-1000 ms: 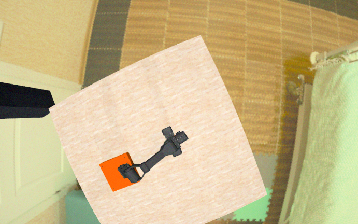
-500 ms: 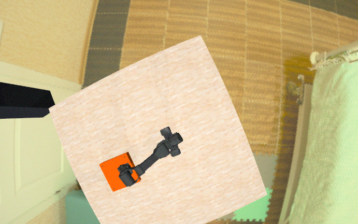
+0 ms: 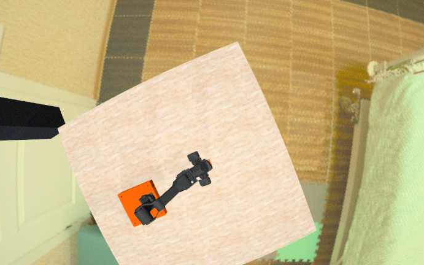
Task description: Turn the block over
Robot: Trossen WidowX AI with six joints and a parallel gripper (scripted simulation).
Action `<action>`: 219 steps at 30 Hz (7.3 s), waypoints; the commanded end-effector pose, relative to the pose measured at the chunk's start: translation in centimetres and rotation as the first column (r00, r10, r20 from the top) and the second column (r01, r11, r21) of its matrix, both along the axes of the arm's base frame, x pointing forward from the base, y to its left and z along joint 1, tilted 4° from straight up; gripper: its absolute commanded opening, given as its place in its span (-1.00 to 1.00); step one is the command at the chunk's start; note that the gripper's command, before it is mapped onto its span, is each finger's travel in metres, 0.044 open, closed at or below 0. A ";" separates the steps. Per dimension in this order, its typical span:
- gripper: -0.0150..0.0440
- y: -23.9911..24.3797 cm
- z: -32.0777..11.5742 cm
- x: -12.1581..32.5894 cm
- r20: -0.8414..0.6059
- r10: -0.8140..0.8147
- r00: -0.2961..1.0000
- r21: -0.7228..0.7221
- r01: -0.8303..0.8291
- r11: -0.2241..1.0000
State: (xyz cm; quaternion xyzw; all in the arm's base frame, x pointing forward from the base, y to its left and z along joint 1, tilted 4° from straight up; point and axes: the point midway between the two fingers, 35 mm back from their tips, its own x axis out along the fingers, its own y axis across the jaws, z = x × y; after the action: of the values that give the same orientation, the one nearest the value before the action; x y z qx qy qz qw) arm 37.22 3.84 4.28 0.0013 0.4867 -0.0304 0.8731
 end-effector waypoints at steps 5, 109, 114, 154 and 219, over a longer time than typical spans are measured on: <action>-0.49 -0.1 0.1 0.0 0.061 0.000 0.998 -0.005 0.001 1.000; 1.00 -0.2 -2.6 -0.1 0.555 0.024 0.831 -0.037 -0.004 0.999; 1.00 0.3 -1.8 0.9 0.419 0.021 0.908 -0.028 -0.011 1.000; 1.00 0.1 6.6 0.9 -0.449 -0.010 0.893 0.020 0.021 1.000; -0.30 -0.2 -1.5 1.6 -0.449 -0.010 0.893 0.019 0.021 1.000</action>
State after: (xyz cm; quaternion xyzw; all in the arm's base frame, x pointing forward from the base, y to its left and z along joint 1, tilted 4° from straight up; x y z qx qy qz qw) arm 38.82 3.58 2.65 0.0096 0.6757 -0.0339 0.7363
